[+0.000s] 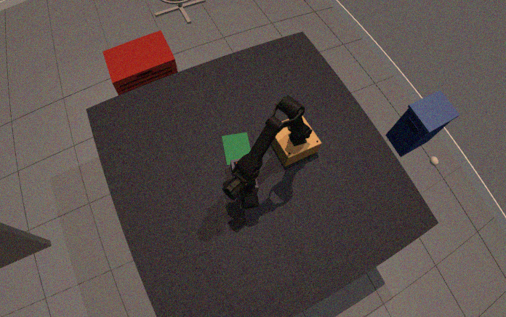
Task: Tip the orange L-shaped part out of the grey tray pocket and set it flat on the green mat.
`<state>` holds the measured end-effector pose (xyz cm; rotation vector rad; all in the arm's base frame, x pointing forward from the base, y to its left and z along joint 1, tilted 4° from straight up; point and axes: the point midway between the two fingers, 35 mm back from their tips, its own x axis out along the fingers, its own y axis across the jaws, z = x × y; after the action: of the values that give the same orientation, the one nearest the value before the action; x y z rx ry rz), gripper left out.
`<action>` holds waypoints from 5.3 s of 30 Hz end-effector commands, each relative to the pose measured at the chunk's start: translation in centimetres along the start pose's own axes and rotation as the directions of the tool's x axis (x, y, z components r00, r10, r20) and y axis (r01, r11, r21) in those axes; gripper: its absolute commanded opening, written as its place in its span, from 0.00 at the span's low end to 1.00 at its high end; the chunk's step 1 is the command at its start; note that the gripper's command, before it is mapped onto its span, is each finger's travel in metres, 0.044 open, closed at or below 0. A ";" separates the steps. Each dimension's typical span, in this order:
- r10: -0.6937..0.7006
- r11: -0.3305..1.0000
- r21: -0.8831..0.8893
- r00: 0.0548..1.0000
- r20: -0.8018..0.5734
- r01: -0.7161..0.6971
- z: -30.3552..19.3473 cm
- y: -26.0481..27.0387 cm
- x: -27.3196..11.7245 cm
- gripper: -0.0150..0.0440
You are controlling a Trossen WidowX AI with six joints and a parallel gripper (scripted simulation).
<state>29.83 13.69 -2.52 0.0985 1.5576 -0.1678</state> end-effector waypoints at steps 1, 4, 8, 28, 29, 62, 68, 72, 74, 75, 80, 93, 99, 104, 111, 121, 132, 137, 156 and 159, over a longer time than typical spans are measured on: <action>-0.011 1.000 -0.002 1.000 -0.007 0.011 -0.2 -0.3 0.3 0.56; -0.011 1.000 -0.002 1.000 -0.007 0.011 -0.2 -0.3 0.3 0.56; -0.011 1.000 -0.002 1.000 -0.007 0.011 -0.2 -0.3 0.3 0.56; -0.010 1.000 -0.002 1.000 -0.006 0.010 0.0 0.9 -2.1 0.56; -0.010 1.000 -0.002 1.000 -0.006 0.010 0.1 0.9 -3.1 0.56; 0.004 1.000 0.003 1.000 0.005 -0.004 0.2 0.1 -10.7 0.56; 0.004 1.000 0.003 1.000 0.005 -0.004 0.2 0.1 -10.7 0.56; 0.004 1.000 0.003 1.000 0.005 -0.004 0.2 0.1 -10.7 0.56; 0.004 1.000 0.003 1.000 0.005 -0.004 0.2 0.1 -10.7 0.56; 0.004 1.000 0.003 1.000 0.005 -0.004 0.2 0.1 -10.7 0.56; 0.004 1.000 0.003 1.000 0.005 -0.004 0.2 0.1 -10.7 0.56; 0.004 1.000 0.003 1.000 0.005 -0.004 0.2 0.1 -10.7 0.56; 0.004 1.000 0.003 1.000 0.005 -0.004 0.2 0.1 -10.7 0.56; 0.004 1.000 0.003 1.000 0.005 -0.004 0.2 0.1 -10.7 0.56; 0.004 1.000 0.003 1.000 0.005 -0.004 0.2 0.1 -10.7 0.56; -0.001 1.000 0.002 1.000 0.001 0.001 0.2 0.1 -9.0 0.56; -0.011 1.000 -0.002 1.000 -0.007 0.011 -0.1 -0.2 -3.3 0.56; -0.011 1.000 -0.002 1.000 -0.007 0.011 -0.1 -0.2 -2.7 0.56; -0.011 1.000 -0.002 1.000 -0.007 0.011 -0.2 -0.3 0.3 0.56; -0.011 1.000 -0.002 1.000 -0.007 0.011 -0.2 -0.3 0.3 0.56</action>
<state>29.70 13.57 -2.52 0.0975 1.5636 -0.1728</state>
